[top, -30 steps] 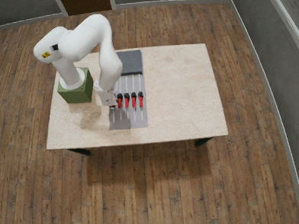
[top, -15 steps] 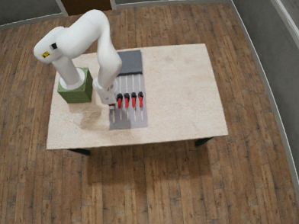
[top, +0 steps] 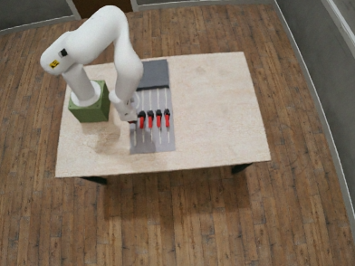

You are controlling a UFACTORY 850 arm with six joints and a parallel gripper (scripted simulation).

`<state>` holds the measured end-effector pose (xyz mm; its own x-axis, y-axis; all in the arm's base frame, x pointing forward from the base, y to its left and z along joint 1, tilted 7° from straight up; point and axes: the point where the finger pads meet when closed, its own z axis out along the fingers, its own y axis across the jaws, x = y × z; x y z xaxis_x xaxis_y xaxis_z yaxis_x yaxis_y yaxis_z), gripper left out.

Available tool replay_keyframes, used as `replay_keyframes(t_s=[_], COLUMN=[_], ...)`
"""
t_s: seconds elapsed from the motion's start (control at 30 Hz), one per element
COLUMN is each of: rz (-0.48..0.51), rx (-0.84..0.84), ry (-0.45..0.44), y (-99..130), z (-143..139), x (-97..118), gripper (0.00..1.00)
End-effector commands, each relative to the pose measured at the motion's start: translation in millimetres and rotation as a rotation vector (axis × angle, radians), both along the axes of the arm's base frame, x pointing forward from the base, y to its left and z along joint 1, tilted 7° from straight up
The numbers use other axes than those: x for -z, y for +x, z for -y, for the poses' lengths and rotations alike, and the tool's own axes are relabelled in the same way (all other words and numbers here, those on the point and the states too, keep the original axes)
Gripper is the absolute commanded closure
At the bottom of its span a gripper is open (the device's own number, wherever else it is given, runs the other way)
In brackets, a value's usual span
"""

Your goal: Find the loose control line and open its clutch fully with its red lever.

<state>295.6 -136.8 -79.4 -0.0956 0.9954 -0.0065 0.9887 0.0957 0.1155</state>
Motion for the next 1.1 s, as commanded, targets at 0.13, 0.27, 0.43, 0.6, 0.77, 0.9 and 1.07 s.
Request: replay_keyframes(t_s=[0.13,0.27,0.43,0.6,0.77,0.9,1.07], rz=[0.0,0.0,0.0,0.0,0.0,0.0,0.0], rx=[0.0,0.0,0.0,0.0,0.0,0.0,0.0], ry=[0.0,0.0,0.0,0.0,0.0,0.0,0.0], y=[-1.0,-2.1,-2.5,-3.4,-3.8,-4.8,-5.1], z=[-4.4,-10.1,-12.6,-17.7,-20.2,-27.0,-29.1], x=[-4.6,-9.4,-11.1,-14.3,-15.8,-19.0,-20.0], gripper=[1.0,1.0,1.0,1.0,1.0,1.0,1.0])
